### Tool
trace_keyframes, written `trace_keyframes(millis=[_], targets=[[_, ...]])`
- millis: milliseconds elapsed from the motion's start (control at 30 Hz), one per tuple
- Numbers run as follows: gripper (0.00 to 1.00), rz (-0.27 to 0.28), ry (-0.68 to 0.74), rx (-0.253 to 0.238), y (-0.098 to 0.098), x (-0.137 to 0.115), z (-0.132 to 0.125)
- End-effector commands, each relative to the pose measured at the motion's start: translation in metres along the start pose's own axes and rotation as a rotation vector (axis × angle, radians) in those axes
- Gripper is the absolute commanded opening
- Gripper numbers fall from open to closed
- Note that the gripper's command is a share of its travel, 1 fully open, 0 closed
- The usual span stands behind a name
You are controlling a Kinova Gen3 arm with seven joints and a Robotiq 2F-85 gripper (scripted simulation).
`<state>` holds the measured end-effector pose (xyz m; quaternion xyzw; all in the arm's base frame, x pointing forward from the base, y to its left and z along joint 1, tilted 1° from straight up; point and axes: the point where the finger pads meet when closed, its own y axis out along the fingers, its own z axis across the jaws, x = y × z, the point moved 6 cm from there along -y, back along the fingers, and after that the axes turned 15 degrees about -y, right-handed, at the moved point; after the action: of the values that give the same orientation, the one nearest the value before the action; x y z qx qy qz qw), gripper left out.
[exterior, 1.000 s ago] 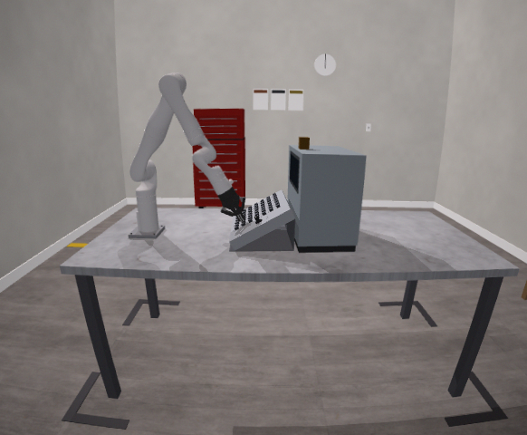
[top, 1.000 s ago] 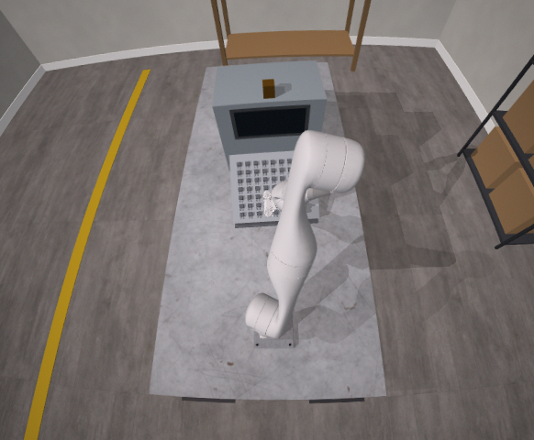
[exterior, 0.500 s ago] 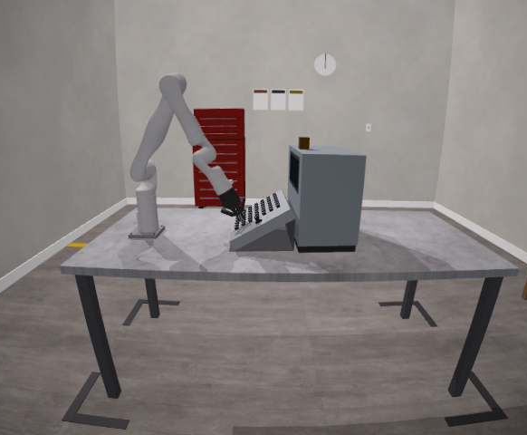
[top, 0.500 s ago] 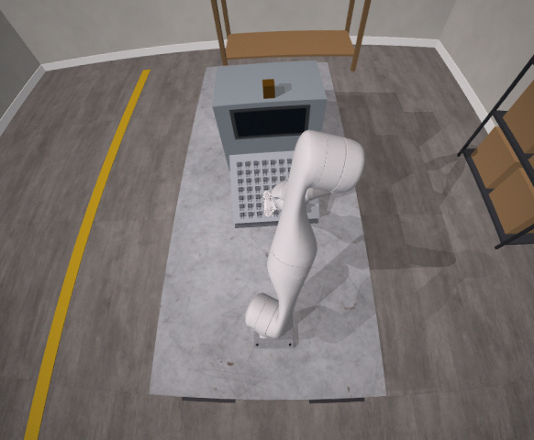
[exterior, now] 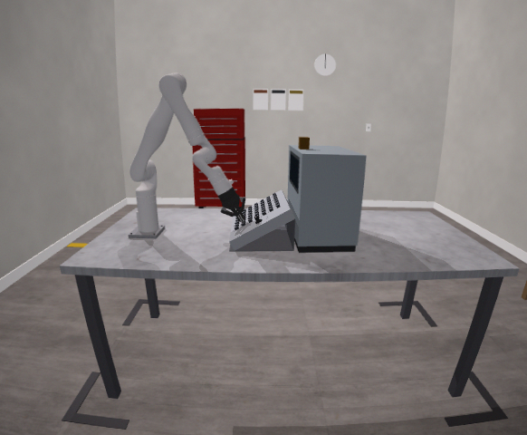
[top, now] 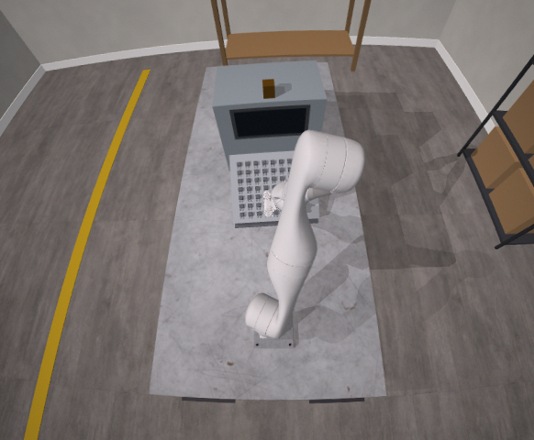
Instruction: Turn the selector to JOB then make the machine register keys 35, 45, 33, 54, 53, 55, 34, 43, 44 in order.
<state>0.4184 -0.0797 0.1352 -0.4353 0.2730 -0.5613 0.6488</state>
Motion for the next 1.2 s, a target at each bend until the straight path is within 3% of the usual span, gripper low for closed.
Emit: trace_keyframes(millis=[0,333,1167], targets=[[0.1,0.0,-0.013,0.005,0.002,0.001,0.002],[0.1,0.005,-0.011,0.002,-0.001,-0.001,0.001],[0.1,0.007,-0.012,-0.002,-0.032,-0.002,-0.001]])
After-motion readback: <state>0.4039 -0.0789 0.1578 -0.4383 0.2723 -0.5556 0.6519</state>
